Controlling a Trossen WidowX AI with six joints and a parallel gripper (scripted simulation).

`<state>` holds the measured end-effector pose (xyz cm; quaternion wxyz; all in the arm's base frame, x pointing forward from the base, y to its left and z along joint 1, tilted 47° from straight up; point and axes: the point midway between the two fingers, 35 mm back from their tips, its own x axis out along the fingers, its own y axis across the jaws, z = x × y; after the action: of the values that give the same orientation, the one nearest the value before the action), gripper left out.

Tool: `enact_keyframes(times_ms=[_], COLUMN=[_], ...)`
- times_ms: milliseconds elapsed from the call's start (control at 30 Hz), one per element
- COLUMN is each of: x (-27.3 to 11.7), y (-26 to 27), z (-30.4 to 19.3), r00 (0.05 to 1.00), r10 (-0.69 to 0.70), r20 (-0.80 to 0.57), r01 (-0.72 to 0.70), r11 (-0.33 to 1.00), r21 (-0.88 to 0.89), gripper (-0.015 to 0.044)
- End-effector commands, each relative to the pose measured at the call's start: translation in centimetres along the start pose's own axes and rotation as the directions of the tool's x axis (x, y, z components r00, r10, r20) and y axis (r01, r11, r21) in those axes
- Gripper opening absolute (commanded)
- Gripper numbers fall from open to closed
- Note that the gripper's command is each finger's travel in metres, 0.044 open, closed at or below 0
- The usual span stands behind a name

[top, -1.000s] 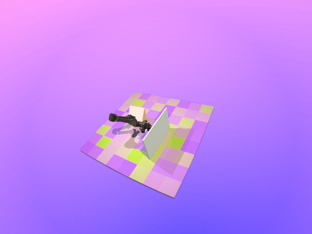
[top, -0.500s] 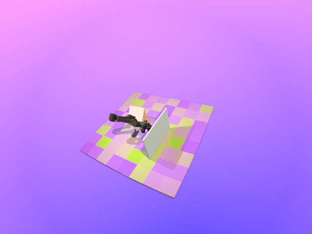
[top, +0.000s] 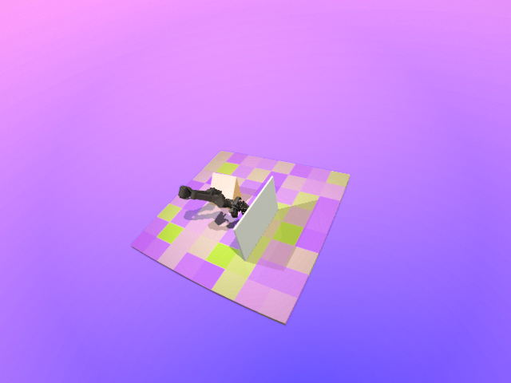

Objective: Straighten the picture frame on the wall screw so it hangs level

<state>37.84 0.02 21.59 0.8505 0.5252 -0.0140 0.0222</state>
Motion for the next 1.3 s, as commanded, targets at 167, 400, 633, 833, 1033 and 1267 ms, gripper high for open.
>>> enact_keyframes(times_ms=[167, 400, 633, 833, 1033, 1267], x=[0.0, 0.0, 0.01, 0.01, 0.01, 0.01], y=[-0.01, -0.02, -0.05, -0.05, -0.05, -0.04], z=[0.02, -0.03, -0.08, -0.09, -0.1, -0.11], r00=[1.0, 1.0, 1.0, 1.0, 1.0, 1.0], r10=[0.002, 0.002, 0.002, 0.002, 0.002, 0.003], r20=[0.001, 0.002, 0.002, 0.002, 0.003, 0.003], r01=[-0.002, -0.002, -0.002, -0.002, -0.002, -0.002], r11=[0.999, 0.995, 0.991, 0.988, 0.982, 0.978], r21=[-0.052, -0.096, -0.13, -0.151, -0.187, -0.208], gripper=[0.0, 0.0, 0.0, 0.0, 0.0, 0.0])
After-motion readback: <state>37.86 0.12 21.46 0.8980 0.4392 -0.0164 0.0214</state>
